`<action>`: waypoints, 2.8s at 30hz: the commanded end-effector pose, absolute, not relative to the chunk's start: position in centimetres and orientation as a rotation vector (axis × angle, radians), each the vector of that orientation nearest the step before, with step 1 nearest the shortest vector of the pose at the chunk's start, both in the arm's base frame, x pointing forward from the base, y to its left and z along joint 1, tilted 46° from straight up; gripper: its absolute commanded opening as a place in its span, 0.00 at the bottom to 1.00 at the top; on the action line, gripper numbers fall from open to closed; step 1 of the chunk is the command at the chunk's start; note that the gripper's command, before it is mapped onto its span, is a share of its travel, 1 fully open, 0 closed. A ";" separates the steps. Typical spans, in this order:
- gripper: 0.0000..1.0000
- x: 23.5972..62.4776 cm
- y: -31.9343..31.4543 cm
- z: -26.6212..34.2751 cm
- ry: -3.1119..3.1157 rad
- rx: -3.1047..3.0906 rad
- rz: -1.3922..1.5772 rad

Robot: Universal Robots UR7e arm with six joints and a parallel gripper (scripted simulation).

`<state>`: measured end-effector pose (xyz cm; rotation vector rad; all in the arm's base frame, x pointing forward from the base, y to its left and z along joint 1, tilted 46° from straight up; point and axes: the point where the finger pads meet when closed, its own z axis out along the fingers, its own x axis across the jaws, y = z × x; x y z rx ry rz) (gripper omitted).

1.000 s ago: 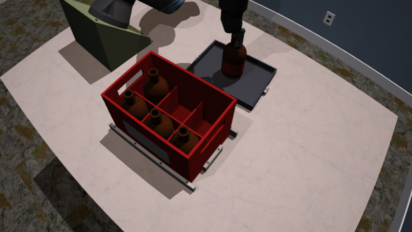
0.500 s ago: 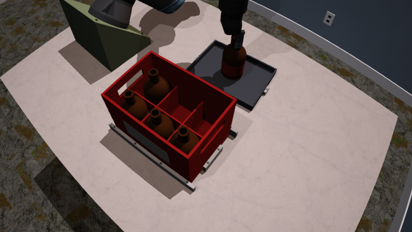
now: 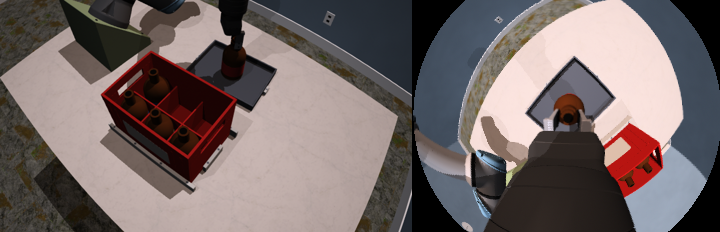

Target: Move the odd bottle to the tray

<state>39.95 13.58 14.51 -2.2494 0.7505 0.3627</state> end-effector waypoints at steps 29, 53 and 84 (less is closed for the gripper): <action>0.00 40.0 13.6 14.5 0.751 -2.249 0.361; 1.00 40.0 13.6 14.5 0.751 -2.249 0.361; 1.00 40.0 13.6 14.5 0.751 -2.249 0.361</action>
